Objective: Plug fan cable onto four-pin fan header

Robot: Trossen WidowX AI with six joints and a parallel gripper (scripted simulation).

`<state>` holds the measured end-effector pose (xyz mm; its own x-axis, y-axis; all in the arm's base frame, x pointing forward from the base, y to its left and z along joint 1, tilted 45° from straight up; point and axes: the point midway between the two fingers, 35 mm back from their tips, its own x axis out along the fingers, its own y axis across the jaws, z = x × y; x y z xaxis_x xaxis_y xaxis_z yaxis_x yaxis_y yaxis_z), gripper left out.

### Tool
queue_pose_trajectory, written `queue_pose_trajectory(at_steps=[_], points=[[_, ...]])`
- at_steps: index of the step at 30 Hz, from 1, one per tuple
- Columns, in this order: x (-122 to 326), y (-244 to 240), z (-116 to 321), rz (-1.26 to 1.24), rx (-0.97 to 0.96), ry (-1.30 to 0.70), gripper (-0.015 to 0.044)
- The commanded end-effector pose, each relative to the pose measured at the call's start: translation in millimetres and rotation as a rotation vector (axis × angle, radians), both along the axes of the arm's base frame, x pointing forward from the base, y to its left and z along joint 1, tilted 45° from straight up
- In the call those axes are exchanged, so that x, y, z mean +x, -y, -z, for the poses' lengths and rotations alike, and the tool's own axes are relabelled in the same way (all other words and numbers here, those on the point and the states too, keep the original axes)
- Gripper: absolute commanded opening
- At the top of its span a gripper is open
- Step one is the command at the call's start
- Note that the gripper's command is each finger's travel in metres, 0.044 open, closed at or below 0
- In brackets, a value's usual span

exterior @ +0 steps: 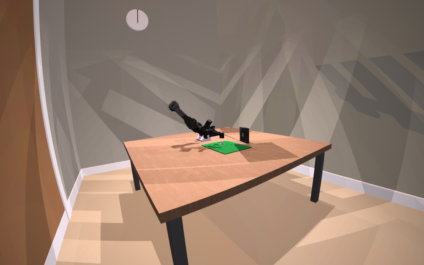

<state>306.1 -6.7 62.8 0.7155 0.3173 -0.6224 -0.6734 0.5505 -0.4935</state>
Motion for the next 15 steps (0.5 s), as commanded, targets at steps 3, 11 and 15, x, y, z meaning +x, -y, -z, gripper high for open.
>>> queue_pose_trajectory(at_steps=[3, 11, 15], points=[[-1.0, 4.4, 3.0, -0.008, 0.000, 0.003, 0.0000], [-1.3, 9.3, 7.4, -0.008, 0.000, 0.003, 0.0000], [-1.4, 11.6, 9.8, -0.008, 0.000, 0.003, 0.0000]])
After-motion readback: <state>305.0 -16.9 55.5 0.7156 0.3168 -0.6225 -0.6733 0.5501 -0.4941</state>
